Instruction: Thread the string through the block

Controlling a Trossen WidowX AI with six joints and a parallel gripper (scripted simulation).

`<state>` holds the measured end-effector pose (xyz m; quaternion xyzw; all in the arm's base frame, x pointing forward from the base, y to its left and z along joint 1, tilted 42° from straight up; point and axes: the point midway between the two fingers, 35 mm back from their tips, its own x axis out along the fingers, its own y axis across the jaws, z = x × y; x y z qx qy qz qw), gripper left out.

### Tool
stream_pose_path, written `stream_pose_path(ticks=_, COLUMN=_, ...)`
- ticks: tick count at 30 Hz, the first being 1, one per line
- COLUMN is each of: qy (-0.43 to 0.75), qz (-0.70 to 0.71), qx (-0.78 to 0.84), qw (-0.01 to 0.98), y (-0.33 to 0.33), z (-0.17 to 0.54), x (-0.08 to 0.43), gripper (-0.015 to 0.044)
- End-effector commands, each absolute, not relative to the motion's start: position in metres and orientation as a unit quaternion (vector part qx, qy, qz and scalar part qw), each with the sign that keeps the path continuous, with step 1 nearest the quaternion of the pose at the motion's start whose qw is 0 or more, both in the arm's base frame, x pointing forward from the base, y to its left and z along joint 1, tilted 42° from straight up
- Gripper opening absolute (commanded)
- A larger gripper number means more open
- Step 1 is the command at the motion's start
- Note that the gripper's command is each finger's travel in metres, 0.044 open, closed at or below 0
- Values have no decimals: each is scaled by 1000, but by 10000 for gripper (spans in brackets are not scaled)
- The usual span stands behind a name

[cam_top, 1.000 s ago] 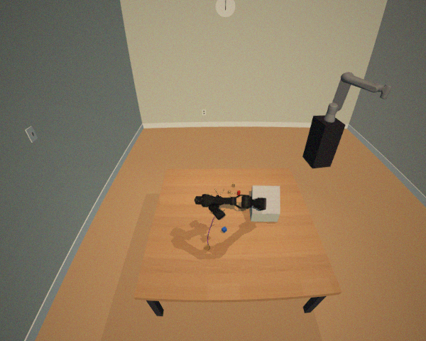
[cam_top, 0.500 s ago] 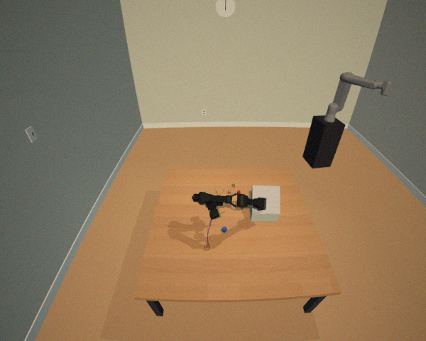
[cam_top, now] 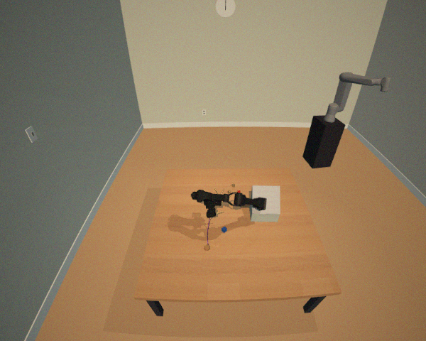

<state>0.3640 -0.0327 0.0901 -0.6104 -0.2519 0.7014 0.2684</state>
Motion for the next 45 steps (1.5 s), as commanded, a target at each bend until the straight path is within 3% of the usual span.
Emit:
stream_pose_path(ticks=1, qy=-290, qz=684, qx=-626, qw=237, y=-34, z=91, x=366, gripper=0)
stream_pose_path(ticks=24, qy=-534, qz=512, qx=-673, qw=-20, y=-35, z=91, x=368, gripper=0)
stream_pose_path(ticks=45, qy=-680, qz=283, qx=-626, qw=-256, y=-35, z=91, x=369, gripper=0)
